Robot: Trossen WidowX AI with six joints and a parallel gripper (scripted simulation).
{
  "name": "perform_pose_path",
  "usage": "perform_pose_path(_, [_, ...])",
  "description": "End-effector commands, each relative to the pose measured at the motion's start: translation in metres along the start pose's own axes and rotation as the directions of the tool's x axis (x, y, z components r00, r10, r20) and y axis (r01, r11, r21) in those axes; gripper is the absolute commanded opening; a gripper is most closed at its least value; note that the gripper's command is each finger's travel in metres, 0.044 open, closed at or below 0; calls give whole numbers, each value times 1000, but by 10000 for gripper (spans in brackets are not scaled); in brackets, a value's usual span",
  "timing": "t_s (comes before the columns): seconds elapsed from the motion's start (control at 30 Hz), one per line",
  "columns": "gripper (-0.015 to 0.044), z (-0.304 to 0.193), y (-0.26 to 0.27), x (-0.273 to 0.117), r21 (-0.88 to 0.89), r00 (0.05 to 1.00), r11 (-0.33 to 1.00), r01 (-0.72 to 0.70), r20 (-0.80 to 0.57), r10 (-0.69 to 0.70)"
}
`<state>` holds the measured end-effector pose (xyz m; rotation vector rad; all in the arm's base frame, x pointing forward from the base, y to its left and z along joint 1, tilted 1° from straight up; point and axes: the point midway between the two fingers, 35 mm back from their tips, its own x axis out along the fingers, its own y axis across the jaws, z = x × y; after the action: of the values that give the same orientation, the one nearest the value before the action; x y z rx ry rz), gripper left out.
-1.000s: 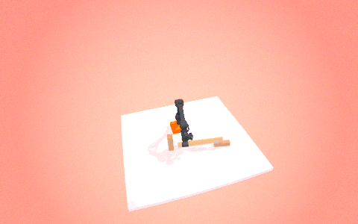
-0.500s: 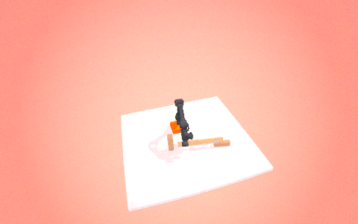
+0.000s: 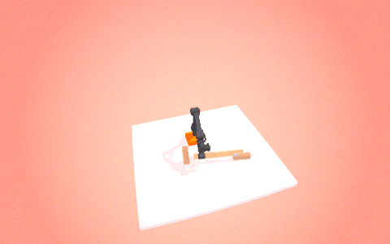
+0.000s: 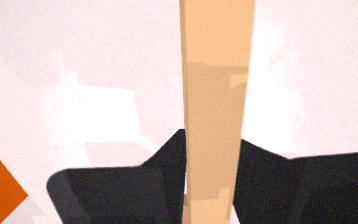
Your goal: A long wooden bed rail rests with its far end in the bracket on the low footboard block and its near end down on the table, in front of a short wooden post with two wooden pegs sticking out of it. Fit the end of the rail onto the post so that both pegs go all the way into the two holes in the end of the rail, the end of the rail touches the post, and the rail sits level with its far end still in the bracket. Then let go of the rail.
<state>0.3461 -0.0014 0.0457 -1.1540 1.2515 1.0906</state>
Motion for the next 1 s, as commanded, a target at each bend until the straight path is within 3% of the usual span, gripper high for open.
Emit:
perform_pose_path(0.0, [0, 1, -2, -5, 0, 1000, 1000, 9, 9, -9])
perform_pose_path(0.97, [0, 1, -1, -14, 0, 1000, 1000, 9, 9, -9])
